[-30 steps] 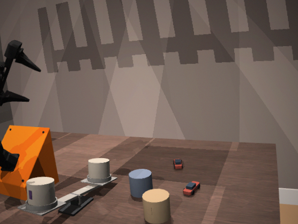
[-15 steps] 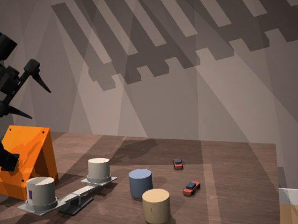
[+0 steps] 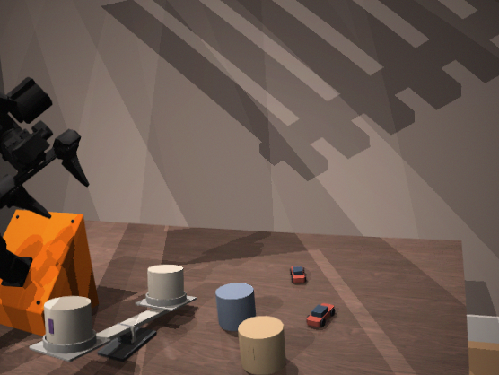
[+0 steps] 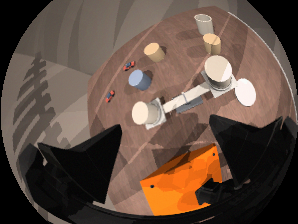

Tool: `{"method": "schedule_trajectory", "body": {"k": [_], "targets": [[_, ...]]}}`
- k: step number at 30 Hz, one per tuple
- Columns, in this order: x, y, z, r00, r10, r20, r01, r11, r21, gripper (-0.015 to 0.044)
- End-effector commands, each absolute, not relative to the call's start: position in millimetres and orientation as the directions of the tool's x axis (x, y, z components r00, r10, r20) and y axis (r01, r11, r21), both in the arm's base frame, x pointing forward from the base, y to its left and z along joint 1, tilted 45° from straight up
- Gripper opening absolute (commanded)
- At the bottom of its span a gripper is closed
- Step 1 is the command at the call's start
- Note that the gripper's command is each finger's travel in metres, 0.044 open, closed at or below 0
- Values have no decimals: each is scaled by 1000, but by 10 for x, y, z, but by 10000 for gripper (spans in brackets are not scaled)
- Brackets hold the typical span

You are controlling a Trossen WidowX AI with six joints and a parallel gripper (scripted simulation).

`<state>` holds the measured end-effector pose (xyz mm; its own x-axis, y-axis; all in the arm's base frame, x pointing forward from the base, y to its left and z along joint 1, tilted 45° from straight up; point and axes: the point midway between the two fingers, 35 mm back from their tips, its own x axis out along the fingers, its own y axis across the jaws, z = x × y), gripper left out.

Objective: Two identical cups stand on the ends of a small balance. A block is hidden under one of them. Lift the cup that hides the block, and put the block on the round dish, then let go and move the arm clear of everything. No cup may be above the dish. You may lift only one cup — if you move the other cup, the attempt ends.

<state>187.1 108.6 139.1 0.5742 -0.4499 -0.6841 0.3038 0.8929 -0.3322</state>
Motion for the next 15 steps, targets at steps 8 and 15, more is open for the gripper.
{"method": "schedule_trajectory", "body": {"k": [8, 15], "targets": [[1776, 927, 1230, 637, -559, -531, 123, 754, -645, 440], [1760, 900, 1210, 655, -571, -495, 86, 708, -701, 440]]}}
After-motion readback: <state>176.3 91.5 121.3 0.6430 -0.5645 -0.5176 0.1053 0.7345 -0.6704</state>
